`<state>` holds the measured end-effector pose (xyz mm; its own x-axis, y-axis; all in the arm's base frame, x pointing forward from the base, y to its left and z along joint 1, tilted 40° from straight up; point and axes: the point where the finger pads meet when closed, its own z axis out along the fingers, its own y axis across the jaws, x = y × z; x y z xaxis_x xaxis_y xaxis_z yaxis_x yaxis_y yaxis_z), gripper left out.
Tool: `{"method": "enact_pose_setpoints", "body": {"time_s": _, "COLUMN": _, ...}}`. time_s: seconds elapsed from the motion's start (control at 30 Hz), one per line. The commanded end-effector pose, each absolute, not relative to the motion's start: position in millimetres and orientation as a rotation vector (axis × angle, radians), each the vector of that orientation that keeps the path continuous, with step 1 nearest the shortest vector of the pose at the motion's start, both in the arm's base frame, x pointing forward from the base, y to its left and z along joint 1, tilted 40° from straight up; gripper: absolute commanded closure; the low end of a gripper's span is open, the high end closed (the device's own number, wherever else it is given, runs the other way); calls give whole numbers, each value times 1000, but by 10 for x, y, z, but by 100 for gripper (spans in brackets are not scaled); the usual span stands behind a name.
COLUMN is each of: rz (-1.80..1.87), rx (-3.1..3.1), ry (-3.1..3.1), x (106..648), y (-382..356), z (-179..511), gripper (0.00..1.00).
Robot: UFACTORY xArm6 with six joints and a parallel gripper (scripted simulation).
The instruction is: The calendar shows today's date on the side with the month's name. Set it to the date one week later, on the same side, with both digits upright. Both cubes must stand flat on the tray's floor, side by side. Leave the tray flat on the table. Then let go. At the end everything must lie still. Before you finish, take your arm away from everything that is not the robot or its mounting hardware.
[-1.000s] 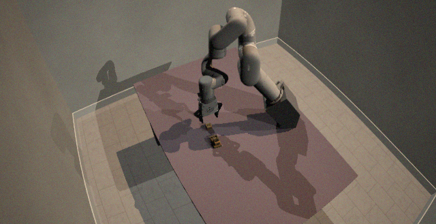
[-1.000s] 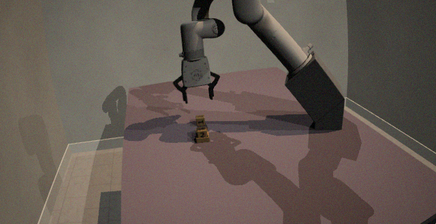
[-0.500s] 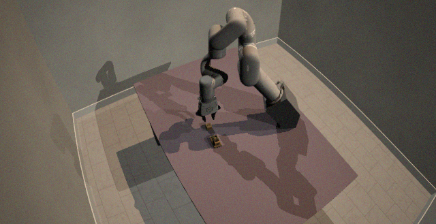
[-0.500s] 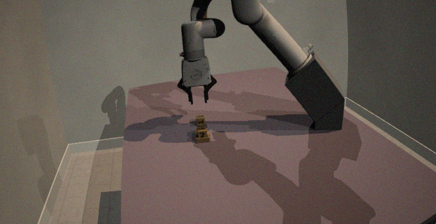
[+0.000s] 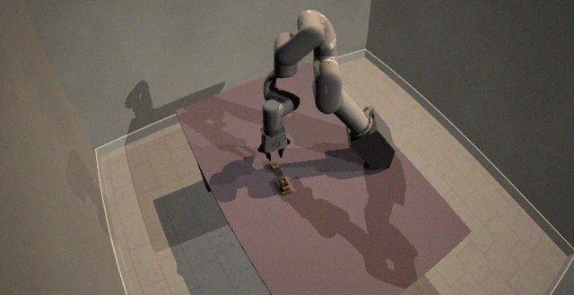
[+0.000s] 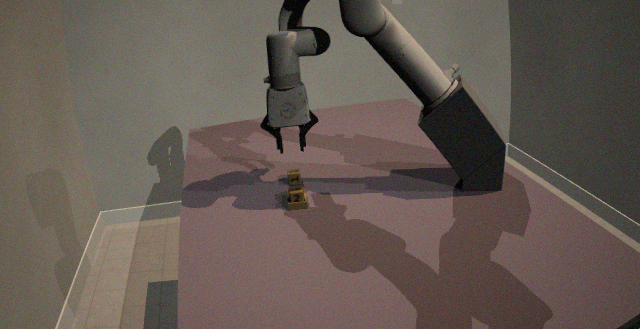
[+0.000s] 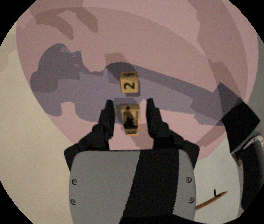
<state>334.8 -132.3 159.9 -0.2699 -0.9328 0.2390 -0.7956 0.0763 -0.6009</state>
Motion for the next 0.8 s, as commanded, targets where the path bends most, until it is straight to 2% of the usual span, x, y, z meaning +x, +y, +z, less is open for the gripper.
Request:
{"method": "enact_pose_setpoints", "body": {"time_s": 0.0, "rz": -970, "rx": -1754, "ry": 2139, "x": 3353, "y": -1324, "z": 1607, "gripper": 51}}
{"method": "enact_pose_setpoints", "body": {"time_s": 0.77, "rz": -969, "rx": -1754, "ry": 2139, "x": 3378, "y": -1341, "z": 1573, "gripper": 51}}
